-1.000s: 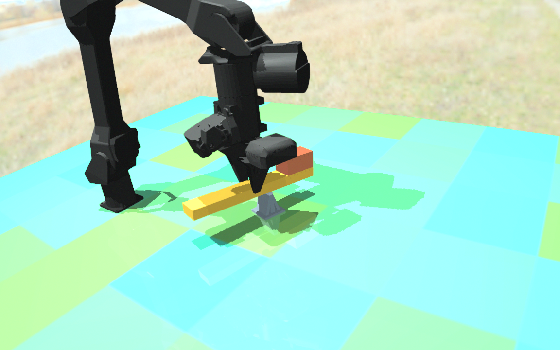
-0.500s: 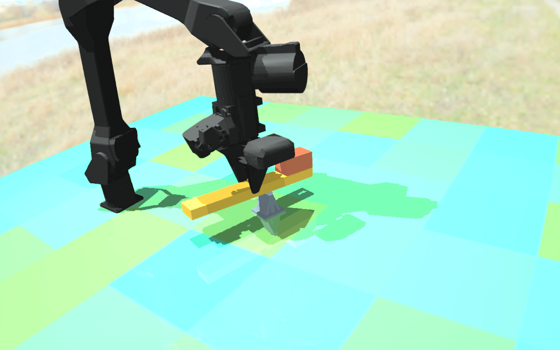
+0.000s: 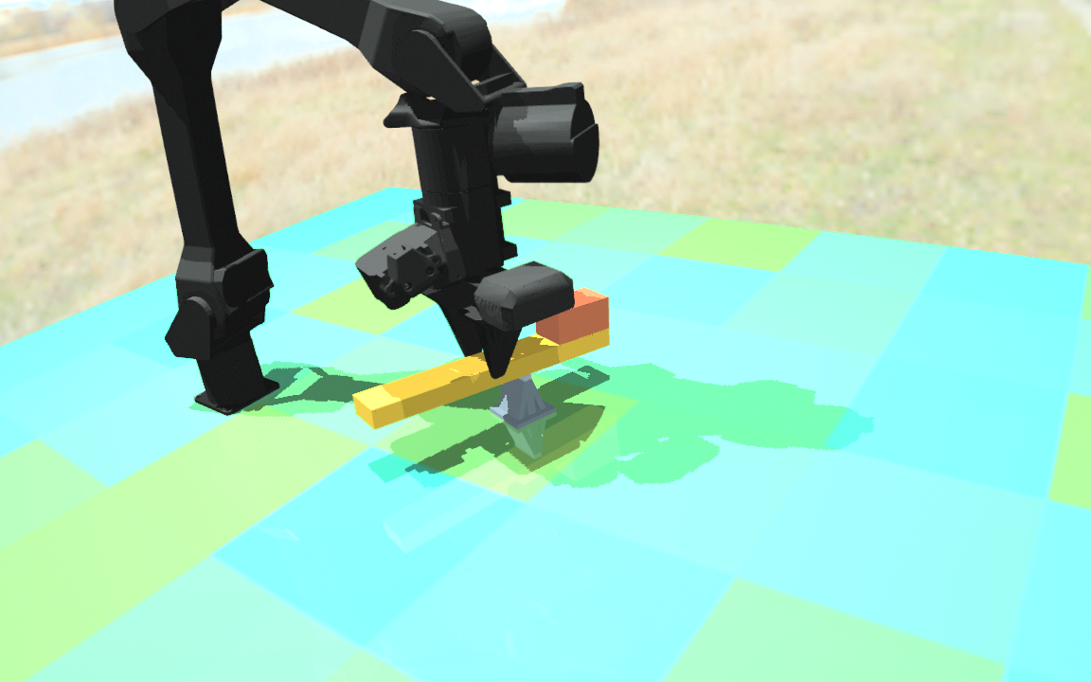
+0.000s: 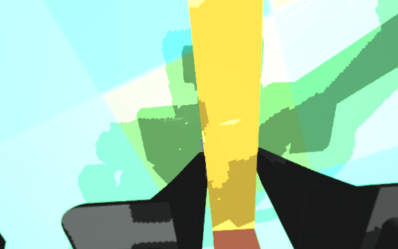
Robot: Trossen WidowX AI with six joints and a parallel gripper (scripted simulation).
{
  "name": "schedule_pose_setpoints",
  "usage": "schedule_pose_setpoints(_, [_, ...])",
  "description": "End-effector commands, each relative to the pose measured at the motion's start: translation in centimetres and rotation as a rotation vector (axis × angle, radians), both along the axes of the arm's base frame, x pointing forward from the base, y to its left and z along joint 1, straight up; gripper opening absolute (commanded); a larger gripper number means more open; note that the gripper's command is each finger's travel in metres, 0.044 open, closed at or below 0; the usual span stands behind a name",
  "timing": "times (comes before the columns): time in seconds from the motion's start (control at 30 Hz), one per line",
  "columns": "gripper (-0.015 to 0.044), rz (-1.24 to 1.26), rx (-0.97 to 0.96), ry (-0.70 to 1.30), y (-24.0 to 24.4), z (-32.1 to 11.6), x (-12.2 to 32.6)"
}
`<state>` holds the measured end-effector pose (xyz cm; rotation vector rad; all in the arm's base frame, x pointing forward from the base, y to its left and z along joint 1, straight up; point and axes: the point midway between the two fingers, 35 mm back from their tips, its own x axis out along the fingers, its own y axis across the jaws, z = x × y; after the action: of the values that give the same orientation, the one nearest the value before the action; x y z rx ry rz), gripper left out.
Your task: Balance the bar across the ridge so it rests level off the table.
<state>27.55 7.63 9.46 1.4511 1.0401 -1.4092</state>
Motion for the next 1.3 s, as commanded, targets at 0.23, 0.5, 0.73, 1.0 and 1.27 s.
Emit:
schedule_pose_setpoints(0.23, [0.0000,-0.006,0.000,-0.004,0.01,-0.03,0.03])
schedule_pose_setpoints(0.5, [0.0000,-0.006,0.000,-0.004,0.01,-0.10,0.02])
schedule_pose_setpoints(0.73, [0.0000,-0.006,0.000,-0.004,0.02,-0.17,0.02])
schedule_pose_setpoints(1.0, [0.0000,-0.006,0.000,-0.004,0.01,-0.24,0.00])
schedule_pose_setpoints(1.27, [0.0000,-0.006,0.000,-0.004,0.01,-0.30,-0.02])
